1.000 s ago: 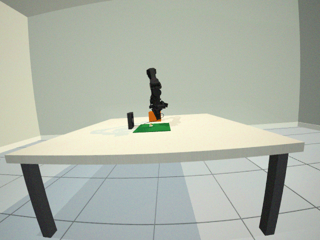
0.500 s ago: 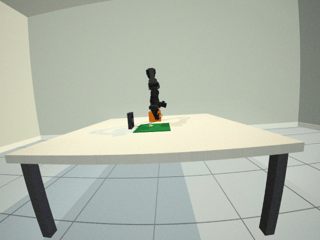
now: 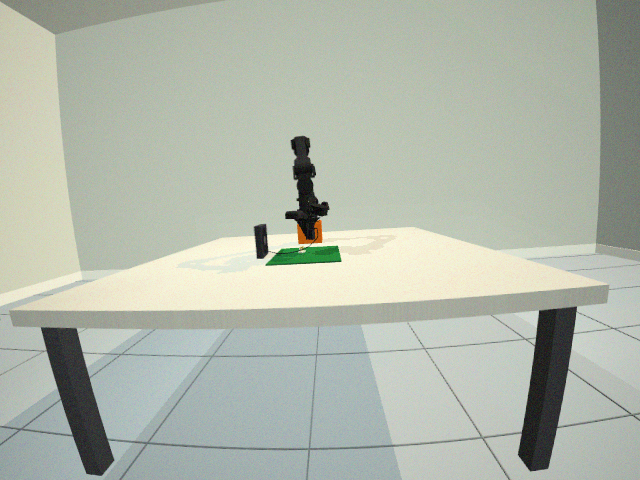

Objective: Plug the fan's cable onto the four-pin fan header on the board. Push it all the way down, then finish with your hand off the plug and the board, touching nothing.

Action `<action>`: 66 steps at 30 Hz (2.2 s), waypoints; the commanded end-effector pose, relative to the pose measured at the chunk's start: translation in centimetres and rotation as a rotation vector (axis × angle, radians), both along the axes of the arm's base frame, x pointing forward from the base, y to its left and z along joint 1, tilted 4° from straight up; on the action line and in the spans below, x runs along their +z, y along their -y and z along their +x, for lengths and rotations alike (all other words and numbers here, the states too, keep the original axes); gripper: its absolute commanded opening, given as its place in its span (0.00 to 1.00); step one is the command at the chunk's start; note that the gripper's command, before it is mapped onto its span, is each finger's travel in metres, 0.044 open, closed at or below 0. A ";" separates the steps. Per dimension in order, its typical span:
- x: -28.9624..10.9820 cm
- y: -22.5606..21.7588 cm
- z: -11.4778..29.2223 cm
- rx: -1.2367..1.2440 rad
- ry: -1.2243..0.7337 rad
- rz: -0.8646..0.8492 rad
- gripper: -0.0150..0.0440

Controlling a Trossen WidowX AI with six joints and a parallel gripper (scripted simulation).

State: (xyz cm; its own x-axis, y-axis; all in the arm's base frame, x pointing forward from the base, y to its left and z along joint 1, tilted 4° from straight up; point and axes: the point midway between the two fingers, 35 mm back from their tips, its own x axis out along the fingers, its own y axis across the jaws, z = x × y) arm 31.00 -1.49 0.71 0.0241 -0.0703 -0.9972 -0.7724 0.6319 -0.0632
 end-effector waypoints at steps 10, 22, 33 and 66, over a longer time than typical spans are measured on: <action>0.0 1.0 -0.2 -0.451 0.029 0.015 0.25; 0.1 1.9 -0.3 -0.869 0.058 0.023 0.25; 0.0 2.9 -0.4 -1.287 0.087 0.032 0.25; 0.1 2.4 -1.5 -1.306 0.088 0.032 0.25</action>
